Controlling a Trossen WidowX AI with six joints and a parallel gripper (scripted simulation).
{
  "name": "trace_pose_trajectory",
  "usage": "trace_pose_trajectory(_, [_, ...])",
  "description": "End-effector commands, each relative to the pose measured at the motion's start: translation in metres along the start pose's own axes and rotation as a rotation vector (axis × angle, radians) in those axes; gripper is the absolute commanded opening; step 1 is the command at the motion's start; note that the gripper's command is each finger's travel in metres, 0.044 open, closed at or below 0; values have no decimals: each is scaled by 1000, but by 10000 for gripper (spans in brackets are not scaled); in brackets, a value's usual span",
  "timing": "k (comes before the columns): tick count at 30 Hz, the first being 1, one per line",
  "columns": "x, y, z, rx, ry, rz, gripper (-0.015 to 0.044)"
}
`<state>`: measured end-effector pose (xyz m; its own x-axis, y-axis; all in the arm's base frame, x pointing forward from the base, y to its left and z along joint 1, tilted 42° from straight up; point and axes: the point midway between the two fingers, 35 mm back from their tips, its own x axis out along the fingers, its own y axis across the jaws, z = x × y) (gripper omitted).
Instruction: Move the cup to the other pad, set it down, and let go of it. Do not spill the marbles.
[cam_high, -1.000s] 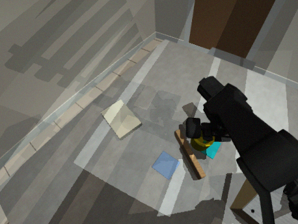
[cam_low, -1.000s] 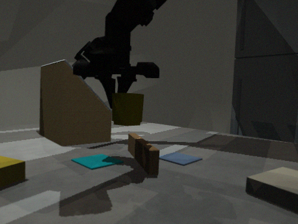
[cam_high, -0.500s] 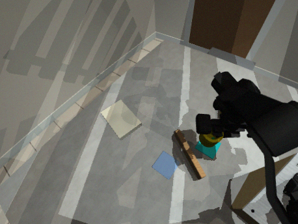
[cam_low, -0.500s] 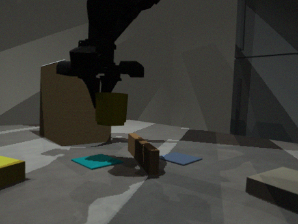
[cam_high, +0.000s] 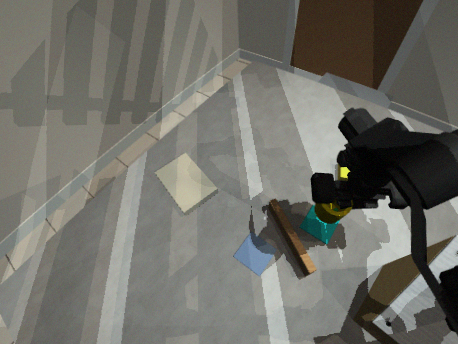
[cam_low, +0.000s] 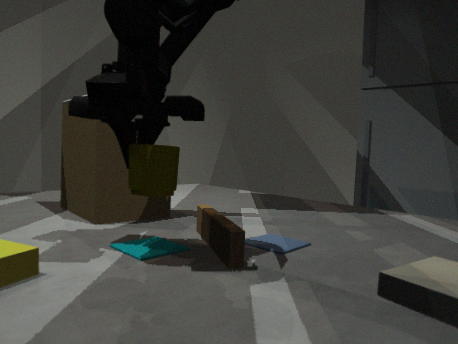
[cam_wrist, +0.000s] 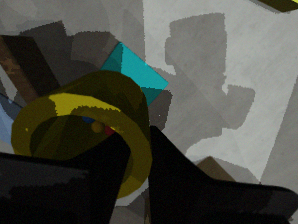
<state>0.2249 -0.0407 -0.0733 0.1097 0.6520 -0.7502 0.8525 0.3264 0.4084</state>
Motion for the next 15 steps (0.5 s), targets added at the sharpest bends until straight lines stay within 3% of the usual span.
trace_pose_trajectory(1, [7, -3, -1, 7, 9, -7, 0])
trace_pose_trajectory(15, [27, -2, 0, 7, 10, -6, 0])
